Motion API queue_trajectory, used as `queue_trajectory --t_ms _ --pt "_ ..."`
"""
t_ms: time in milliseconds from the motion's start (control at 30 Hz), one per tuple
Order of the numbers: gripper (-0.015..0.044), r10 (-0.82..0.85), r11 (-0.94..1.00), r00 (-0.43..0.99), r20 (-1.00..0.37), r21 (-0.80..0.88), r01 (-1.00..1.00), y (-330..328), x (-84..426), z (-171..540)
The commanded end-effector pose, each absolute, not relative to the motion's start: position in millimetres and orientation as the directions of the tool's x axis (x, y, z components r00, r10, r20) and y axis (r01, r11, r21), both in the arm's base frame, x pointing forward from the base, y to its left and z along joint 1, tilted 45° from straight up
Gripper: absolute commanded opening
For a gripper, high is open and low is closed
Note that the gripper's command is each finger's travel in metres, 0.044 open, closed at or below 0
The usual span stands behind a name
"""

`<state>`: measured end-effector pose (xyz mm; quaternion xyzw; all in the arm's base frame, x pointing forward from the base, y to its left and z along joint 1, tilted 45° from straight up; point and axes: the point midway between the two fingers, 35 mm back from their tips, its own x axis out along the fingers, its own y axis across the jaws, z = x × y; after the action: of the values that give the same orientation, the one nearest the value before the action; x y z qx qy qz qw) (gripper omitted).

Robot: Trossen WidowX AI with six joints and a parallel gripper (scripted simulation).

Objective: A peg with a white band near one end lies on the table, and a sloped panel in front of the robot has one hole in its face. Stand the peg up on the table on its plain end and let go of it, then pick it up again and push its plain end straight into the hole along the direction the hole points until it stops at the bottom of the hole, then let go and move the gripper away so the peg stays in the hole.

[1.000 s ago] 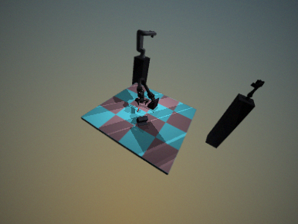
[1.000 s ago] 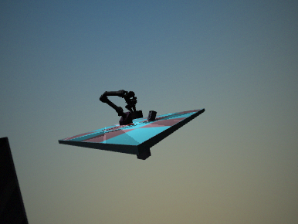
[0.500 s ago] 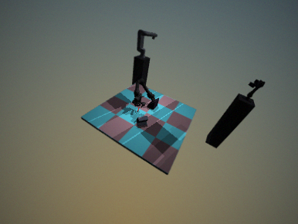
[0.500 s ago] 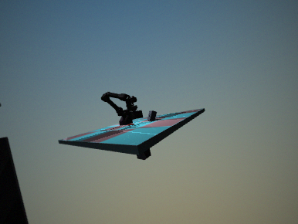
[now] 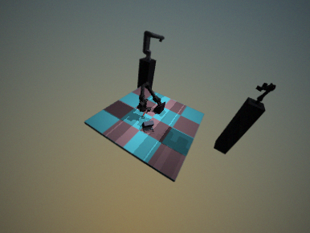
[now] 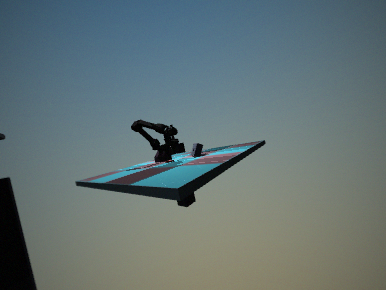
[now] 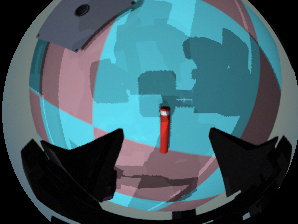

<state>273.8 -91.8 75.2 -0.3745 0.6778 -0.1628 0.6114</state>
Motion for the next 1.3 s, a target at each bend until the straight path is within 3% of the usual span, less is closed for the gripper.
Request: queue_trajectory --t_ms 0,1000,1267 --pt "0.044 -0.706 0.667 0.018 -0.708 -0.673 -0.319 -97 272 68" --pt "0.044 -0.714 0.659 0.025 -0.7 -0.684 -0.313 -131 272 37" --pt "0.023 -0.714 0.659 0.025 -0.7 -0.684 -0.313 -131 272 37"
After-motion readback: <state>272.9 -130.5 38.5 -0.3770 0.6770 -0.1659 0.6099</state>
